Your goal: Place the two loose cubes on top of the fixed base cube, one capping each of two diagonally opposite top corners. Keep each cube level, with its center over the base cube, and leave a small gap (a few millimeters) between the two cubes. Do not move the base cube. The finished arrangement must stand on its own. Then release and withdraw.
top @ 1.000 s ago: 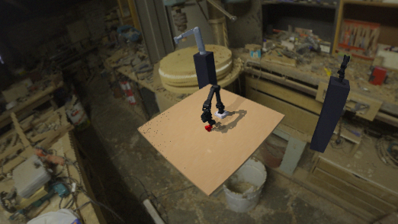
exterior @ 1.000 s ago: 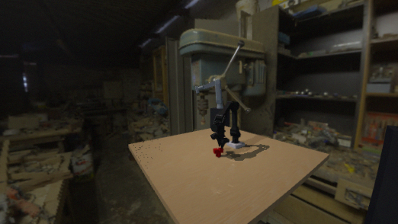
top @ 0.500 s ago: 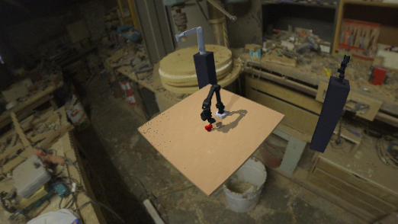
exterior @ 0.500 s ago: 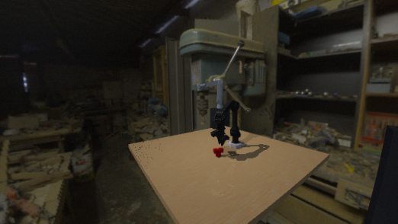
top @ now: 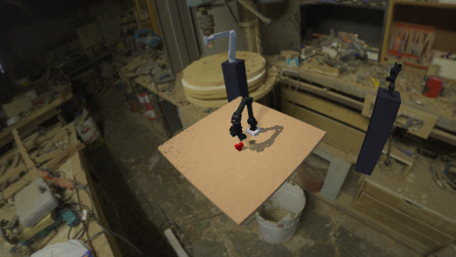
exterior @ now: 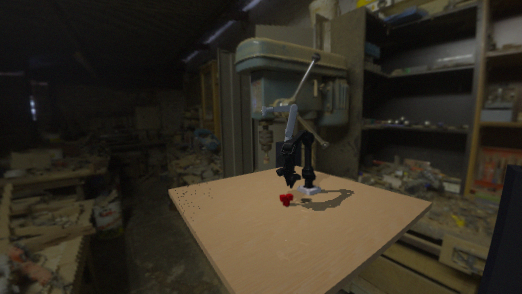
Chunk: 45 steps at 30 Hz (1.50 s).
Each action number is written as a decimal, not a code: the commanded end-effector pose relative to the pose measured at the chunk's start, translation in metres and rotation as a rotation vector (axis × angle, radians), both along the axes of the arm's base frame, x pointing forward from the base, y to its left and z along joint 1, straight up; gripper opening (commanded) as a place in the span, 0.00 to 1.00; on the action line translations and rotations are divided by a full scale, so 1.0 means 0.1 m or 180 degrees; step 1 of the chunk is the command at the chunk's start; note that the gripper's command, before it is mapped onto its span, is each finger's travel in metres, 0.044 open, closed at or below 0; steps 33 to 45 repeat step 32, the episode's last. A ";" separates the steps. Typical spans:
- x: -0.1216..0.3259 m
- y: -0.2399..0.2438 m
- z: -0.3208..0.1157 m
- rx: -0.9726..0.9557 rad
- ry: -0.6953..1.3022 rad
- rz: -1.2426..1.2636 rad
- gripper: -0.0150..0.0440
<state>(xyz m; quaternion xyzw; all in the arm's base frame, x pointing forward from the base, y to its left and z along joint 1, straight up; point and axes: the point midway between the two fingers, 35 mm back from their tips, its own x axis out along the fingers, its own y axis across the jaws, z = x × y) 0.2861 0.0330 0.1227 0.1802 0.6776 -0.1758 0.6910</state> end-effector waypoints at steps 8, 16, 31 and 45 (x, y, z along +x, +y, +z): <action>0.00 0.00 0.11 0.0000 0.0000 0.0000 0.93; 0.02 0.49 0.10 -0.0006 -0.0015 0.0146 0.93; -0.08 1.14 0.13 0.0032 0.0009 0.0000 0.93; -0.08 1.14 0.13 0.0032 0.0009 0.0000 0.93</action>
